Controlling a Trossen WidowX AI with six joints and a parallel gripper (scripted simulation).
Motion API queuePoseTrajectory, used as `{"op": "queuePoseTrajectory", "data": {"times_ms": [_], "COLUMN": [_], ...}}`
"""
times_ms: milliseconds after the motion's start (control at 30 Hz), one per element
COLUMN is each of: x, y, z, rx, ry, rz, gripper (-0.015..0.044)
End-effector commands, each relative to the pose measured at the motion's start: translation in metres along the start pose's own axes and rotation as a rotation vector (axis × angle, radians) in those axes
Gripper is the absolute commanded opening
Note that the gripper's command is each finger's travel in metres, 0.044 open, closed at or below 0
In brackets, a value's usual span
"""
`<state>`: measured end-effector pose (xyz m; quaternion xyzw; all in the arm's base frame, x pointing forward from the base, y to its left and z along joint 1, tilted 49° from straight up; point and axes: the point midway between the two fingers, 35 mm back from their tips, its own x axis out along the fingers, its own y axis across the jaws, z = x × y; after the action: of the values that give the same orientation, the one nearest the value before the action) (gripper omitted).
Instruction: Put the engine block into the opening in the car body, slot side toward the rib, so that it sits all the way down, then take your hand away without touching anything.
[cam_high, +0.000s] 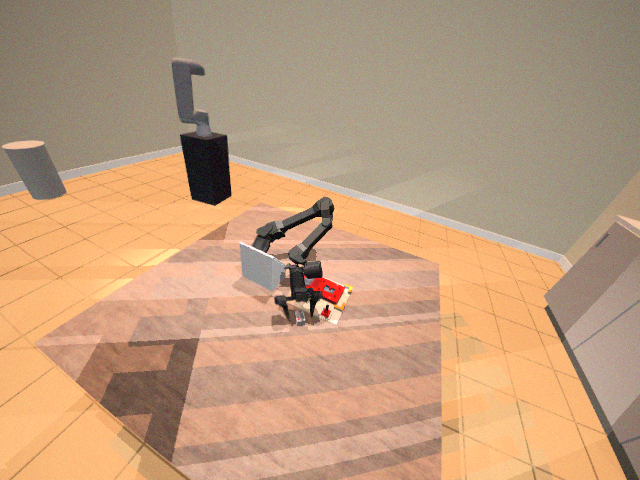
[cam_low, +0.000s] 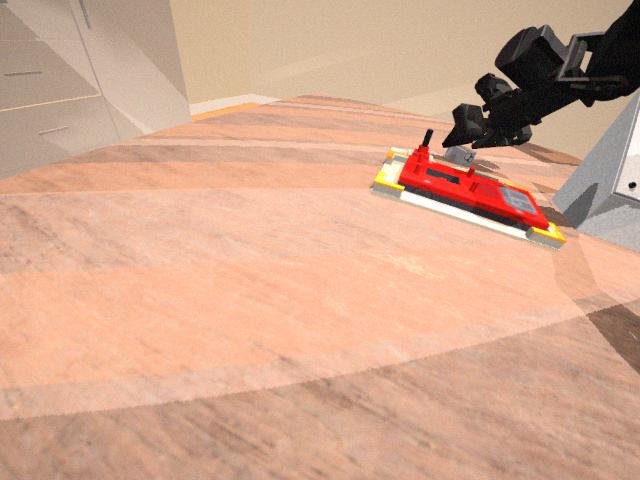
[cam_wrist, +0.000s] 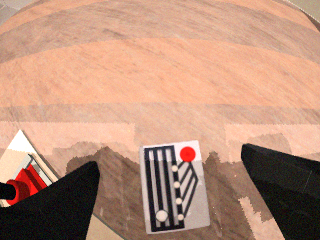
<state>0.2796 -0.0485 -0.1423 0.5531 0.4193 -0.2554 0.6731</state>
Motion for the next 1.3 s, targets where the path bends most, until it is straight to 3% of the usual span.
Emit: {"op": "queuePoseTrajectory", "data": {"times_ms": [0,167,867,1267], "x": [-0.015,-0.032,-0.029,-0.018], "y": [0.000,0.000,0.001,-0.002], "z": [0.000,-0.001,0.000,0.000], "rx": [-0.001,-0.001,-0.005,-0.385], "ry": [0.002,0.003,0.001,0.091], "rz": [0.004,0.004,0.002,-0.029], "gripper": [0.0440,0.0440,0.0440,0.0440]}}
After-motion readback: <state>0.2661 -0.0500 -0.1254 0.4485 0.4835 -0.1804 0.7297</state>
